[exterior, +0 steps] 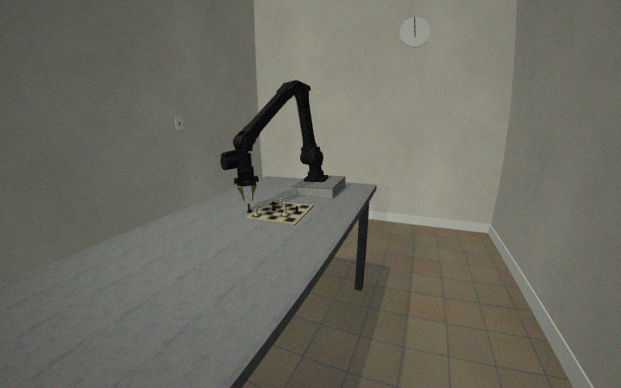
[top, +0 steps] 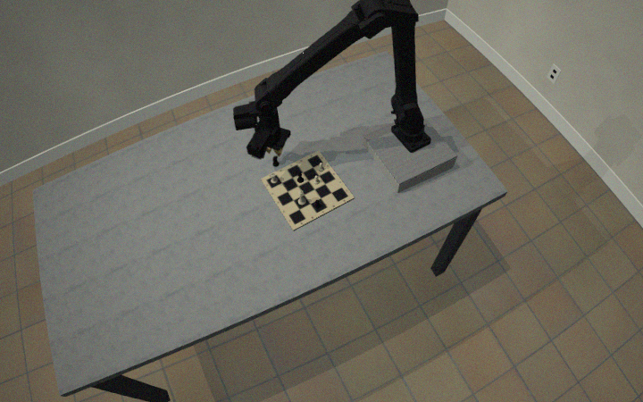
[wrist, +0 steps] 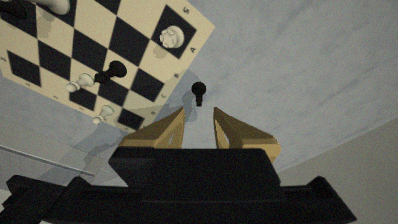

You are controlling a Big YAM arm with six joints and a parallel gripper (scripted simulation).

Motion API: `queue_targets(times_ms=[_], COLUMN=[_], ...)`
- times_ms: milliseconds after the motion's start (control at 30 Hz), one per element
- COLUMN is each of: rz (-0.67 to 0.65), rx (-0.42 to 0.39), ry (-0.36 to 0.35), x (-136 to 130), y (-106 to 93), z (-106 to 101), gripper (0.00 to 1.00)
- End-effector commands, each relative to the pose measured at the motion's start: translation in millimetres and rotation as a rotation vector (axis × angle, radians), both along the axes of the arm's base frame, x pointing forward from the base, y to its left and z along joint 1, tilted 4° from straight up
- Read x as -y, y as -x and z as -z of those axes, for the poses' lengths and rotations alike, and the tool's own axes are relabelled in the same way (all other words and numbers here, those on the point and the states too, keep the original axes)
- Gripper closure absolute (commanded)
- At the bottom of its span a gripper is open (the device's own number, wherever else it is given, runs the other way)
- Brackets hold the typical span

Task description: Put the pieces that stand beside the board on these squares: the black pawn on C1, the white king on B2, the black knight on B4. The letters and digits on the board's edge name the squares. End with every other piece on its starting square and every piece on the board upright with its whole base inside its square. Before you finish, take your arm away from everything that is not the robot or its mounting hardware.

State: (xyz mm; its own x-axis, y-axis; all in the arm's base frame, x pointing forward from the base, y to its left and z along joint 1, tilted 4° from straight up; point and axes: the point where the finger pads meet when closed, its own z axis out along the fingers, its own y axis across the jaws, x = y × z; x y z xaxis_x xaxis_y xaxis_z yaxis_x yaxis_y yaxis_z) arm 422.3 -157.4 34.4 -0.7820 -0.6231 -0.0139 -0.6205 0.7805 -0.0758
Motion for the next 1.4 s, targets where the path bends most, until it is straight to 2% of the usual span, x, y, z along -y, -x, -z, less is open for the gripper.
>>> queue_targets(times_ms=[0, 900, 1200, 1367], rz=[-0.009, -0.009, -0.011, -0.011], rx=[0.023, 0.023, 0.046, 0.032], ry=[0.004, 0.004, 0.012, 0.007], x=[5, 5, 9, 7], y=[-9.2, -9.5, -23.7, -17.6], z=[-4, -4, -13, -8], gripper=[0.65, 0.65, 0.65, 0.65])
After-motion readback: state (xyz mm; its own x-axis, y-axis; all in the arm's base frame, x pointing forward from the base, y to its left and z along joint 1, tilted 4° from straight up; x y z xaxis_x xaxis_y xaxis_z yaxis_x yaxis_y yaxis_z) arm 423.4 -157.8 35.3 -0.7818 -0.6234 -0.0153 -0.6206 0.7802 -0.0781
